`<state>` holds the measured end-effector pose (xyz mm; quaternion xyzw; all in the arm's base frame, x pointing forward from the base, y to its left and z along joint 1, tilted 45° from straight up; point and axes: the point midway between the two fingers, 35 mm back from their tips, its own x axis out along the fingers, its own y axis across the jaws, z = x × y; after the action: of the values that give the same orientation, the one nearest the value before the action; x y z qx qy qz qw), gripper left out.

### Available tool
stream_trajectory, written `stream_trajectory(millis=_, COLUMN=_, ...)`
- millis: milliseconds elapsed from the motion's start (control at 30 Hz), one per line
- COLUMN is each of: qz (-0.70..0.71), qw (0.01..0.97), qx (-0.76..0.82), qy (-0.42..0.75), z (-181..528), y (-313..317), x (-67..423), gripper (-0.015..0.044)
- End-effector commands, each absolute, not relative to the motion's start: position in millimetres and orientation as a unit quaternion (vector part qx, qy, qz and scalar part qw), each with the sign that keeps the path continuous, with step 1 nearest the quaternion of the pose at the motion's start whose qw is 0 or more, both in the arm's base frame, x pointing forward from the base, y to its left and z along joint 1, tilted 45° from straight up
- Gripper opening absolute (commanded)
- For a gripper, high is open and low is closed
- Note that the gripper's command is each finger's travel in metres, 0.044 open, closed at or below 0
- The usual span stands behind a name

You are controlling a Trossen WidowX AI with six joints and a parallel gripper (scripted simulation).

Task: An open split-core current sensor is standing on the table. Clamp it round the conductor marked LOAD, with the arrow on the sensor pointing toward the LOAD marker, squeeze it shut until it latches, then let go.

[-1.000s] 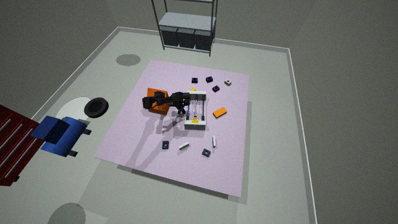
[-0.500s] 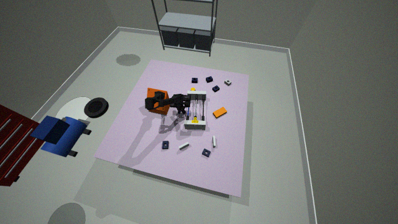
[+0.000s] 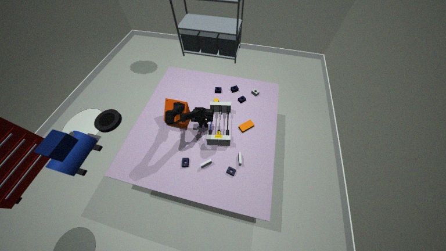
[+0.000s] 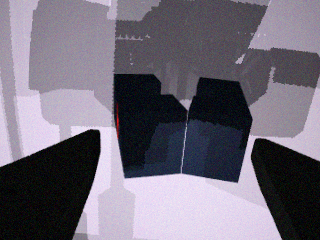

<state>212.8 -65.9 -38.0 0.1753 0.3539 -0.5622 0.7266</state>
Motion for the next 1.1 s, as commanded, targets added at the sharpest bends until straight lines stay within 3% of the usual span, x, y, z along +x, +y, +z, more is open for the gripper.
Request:
stream_trajectory(millis=0, qz=-0.563, qw=0.727, qx=0.171, qy=0.355, z=-41, y=-71, x=211, gripper=0.032)
stream_trajectory(millis=600, qz=-0.562, qw=0.727, qx=0.175, qy=0.354, z=-39, y=-67, x=213, gripper=0.02)
stream_trajectory(millis=867, qz=-0.559, qw=0.726, qx=0.179, qy=0.359, z=-25, y=-46, x=215, gripper=0.0)
stream_trajectory(millis=1067, qz=-0.558, qw=0.725, qx=0.179, qy=0.362, z=-7, y=-22, x=216, gripper=0.0)
